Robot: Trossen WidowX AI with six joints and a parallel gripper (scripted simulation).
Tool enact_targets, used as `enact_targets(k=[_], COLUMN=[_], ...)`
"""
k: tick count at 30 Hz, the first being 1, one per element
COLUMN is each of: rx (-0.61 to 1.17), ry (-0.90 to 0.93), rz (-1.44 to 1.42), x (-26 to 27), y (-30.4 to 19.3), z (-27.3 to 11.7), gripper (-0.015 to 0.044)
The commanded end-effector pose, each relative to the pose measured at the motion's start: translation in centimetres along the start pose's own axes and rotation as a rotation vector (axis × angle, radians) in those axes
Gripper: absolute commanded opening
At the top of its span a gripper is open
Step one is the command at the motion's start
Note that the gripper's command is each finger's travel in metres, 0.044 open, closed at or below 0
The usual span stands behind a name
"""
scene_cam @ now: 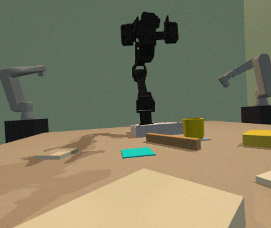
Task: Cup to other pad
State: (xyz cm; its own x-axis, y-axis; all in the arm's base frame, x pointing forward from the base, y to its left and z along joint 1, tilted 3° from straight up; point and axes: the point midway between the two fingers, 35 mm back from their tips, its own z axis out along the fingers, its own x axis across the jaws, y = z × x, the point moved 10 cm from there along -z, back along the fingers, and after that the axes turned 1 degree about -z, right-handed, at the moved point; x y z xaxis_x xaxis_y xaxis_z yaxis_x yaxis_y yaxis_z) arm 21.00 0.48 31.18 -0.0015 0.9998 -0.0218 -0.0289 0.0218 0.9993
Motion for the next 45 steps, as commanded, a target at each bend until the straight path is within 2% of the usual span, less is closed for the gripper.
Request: enact_targets(k=[1,3,5,9,14,19,22,45], rx=[0.016,0.142,0.351,0.776,1.173,1.469,1.509,1.509], ry=[0.006,0.042,0.068,-0.001,-0.237,-0.632,-0.729,-0.729], rz=[0.015,0.129,0.297,0.56,0.715,0.741,0.73,0.73], x=[0.1,1.1,2.7,6.0,9.0,11.6,12.5,12.7], y=[-0.1,-1.3,-3.1,-6.7,-10.0,-12.3,-12.6,-14.3], z=[0.1,1.0,2.0,2.7,2.0,0.1,-0.3,-0.4], gripper=[0.0374,0.0321,0.0269,0.0167,0.0167,0.0167,0.0167,0.0167])
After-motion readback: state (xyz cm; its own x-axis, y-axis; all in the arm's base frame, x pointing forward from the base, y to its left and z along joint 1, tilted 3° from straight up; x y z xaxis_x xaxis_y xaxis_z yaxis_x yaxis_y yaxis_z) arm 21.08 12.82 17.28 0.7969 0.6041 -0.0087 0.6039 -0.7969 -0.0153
